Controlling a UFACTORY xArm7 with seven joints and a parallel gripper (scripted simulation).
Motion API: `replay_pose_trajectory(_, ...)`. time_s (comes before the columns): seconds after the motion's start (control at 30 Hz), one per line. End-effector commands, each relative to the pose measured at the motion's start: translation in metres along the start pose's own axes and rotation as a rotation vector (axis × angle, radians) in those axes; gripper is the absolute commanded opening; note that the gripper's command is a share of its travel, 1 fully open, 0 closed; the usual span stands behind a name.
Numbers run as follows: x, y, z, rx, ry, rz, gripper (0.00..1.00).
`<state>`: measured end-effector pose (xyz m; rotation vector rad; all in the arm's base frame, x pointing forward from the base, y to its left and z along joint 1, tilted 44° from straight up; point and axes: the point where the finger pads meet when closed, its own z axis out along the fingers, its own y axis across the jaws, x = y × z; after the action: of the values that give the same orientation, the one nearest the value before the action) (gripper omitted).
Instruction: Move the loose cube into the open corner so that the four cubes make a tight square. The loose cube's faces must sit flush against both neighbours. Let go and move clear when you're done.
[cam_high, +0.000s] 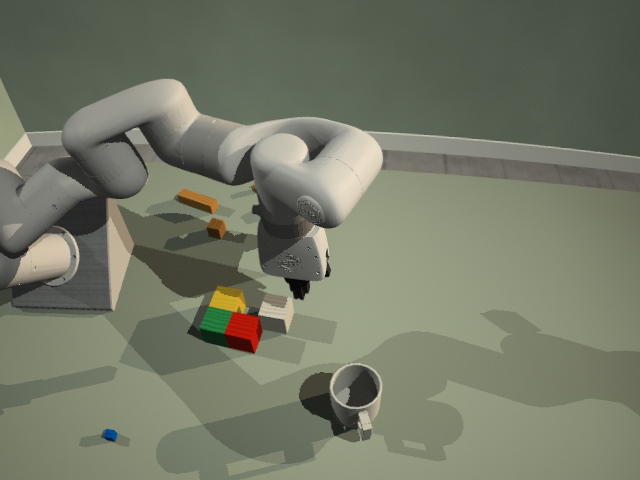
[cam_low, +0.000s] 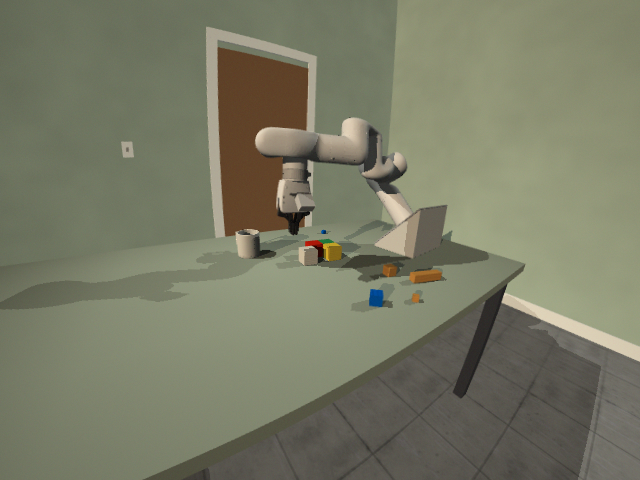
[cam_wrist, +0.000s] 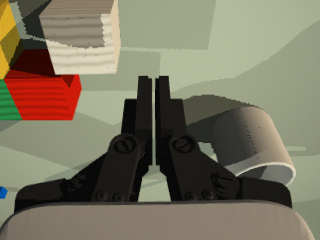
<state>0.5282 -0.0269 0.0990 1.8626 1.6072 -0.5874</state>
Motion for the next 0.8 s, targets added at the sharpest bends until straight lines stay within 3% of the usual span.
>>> replay_pose_trajectory(0.0,0.000,0.001,-0.002,0.021,-0.008,0.031,0.00)
replay_pose_trajectory(0.77,0.000,0.001,0.012,0.021,-0.008,0.031,0.00)
